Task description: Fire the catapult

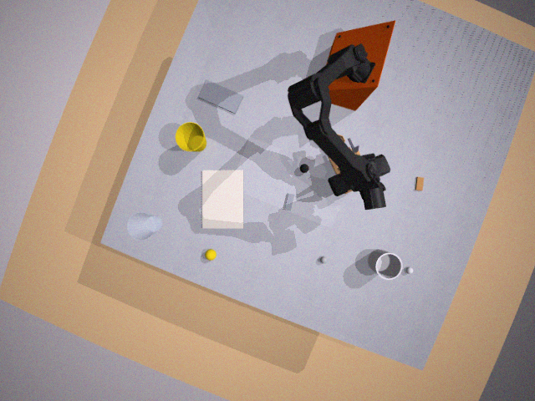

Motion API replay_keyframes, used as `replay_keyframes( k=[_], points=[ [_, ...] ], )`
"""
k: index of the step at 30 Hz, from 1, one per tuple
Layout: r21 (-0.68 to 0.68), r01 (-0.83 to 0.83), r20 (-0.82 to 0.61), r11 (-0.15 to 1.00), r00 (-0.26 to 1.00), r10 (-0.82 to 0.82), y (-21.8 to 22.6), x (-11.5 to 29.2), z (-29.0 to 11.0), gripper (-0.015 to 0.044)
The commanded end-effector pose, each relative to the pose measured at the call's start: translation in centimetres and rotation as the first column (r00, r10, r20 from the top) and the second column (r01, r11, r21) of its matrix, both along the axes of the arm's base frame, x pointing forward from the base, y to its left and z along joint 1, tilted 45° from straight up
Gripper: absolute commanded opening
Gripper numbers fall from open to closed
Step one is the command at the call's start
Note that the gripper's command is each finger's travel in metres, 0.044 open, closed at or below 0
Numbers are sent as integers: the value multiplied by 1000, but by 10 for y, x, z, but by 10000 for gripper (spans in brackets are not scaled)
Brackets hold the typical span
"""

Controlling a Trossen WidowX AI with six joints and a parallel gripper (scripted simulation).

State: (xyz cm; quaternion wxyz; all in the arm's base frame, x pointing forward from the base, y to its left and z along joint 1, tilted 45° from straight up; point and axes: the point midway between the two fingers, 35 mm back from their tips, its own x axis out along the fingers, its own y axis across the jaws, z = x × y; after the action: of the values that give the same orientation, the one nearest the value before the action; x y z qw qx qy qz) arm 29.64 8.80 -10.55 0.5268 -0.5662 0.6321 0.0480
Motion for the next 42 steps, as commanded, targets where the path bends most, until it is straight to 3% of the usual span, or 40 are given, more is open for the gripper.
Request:
replay_keyframes(
  k=[1, 6, 42],
  points=[
    [23, 72, 70, 997, 995, -74, 24, -3, -23, 0],
    [51, 171, 165, 984, 970, -177, 49, -9, -55, 0],
    [52, 176, 171, 983, 968, -182, 20, 2, -85, 0]
  ],
)
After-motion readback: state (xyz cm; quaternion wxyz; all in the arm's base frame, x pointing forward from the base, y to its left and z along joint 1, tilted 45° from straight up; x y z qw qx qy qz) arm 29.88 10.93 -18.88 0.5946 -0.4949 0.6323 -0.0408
